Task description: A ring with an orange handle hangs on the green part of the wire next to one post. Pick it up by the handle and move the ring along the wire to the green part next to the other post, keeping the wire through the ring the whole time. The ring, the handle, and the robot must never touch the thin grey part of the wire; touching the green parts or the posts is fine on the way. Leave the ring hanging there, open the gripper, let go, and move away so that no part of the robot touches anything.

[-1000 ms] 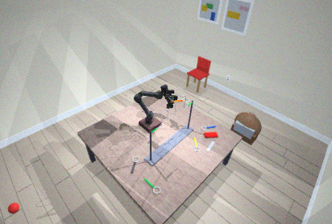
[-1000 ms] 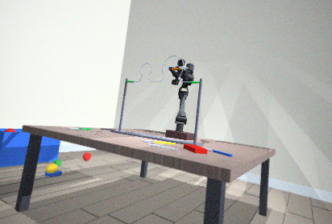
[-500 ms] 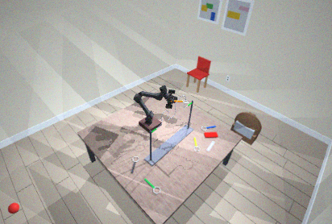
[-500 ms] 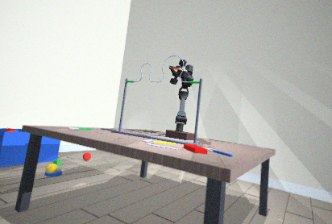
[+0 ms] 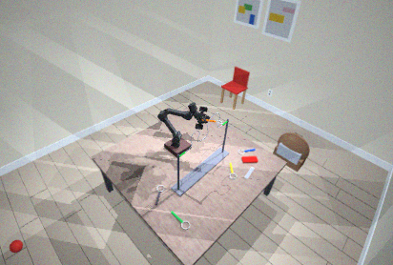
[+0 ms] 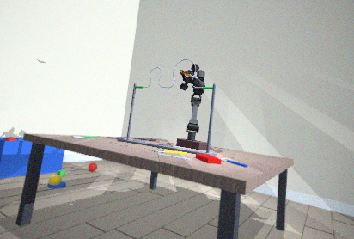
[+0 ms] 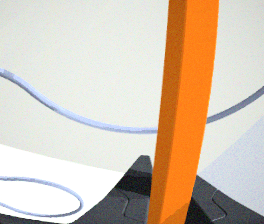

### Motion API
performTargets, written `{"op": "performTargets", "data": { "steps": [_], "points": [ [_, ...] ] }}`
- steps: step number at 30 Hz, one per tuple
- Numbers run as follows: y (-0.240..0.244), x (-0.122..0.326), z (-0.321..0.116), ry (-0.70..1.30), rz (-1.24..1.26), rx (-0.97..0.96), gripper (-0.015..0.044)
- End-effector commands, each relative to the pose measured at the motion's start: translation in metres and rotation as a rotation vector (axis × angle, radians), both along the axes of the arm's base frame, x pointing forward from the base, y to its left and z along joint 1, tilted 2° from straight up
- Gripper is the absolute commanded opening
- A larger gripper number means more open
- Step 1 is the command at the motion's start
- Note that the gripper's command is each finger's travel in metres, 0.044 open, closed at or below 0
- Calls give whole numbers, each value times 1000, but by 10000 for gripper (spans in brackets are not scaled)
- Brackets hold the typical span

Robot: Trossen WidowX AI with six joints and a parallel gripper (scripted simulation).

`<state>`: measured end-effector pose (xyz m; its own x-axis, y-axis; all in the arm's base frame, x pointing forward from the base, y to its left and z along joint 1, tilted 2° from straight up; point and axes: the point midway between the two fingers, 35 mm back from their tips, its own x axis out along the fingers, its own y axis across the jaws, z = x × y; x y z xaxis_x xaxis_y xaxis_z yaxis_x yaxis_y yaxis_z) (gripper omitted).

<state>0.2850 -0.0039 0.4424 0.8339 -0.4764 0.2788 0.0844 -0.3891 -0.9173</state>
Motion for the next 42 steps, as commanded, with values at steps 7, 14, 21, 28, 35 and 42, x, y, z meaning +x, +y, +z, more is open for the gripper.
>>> {"op": "performTargets", "data": {
  "steps": [7, 14, 21, 28, 35, 42],
  "points": [
    [-6, 0, -14, -3, -1, 36, -150],
    [-11, -1, -30, -11, -2, 127, -150],
    [-14, -1, -54, -24, -2, 268, -150],
    [-14, -1, -77, -37, -2, 420, -150],
    [-12, 5, -104, -51, 48, 585, -150],
    [-6, 11, -130, -70, 86, 759, -150]
  ]
}}
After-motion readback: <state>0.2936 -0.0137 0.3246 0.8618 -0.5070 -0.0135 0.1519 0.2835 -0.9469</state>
